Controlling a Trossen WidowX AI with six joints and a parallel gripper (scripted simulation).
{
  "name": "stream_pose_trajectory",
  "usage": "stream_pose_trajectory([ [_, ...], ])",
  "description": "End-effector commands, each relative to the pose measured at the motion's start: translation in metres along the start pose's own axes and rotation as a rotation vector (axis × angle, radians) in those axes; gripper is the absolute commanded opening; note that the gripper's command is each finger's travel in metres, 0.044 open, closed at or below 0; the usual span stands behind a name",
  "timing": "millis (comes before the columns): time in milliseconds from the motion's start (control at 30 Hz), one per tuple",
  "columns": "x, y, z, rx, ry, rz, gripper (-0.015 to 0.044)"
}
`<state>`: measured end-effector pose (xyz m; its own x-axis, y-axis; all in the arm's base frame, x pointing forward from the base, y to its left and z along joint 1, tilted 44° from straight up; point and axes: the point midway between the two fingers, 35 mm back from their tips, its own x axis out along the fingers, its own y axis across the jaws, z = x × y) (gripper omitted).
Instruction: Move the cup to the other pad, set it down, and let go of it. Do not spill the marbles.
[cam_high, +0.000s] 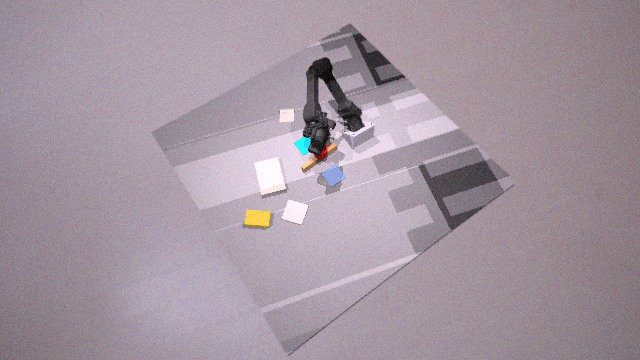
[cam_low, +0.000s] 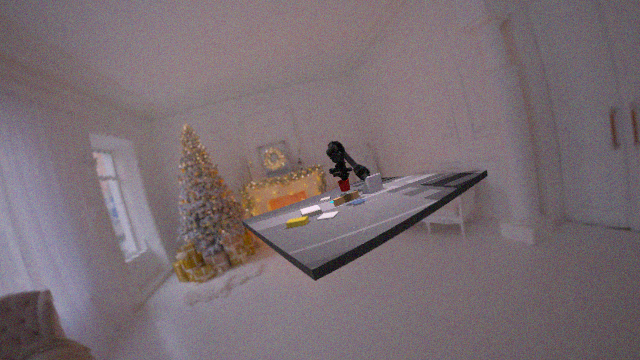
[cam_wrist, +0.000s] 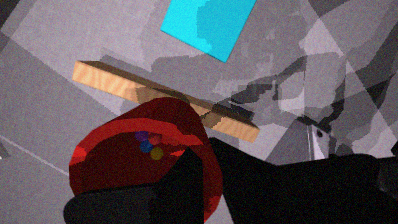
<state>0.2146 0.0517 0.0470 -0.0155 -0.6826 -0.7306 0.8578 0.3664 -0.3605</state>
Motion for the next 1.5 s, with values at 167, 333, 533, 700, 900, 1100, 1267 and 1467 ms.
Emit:
stream_pose_trajectory([
  [167, 0.0, -0.01, 0.019, -0.008, -0.007, -0.003, 0.0],
  [333, 0.0, -0.016, 0.03, -0.008, -0.007, -0.003, 0.0],
  [533, 0.0, -0.023, 0.044, -0.008, -0.008, -0.003, 0.0],
  [700, 0.0, -0.029, 0.055, -0.008, -0.008, -0.004, 0.0],
  [900, 0.0, -0.036, 0.068, -0.008, -0.009, -0.004, 0.0],
  [1100, 0.0, -0.043, 0.081, -0.008, -0.009, -0.004, 0.0],
  [1267, 0.0, -0.05, 0.092, -0.008, -0.01, -0.004, 0.0],
  [1467, 0.0, -0.057, 0.105, -0.008, -0.011, -0.005, 0.0],
])
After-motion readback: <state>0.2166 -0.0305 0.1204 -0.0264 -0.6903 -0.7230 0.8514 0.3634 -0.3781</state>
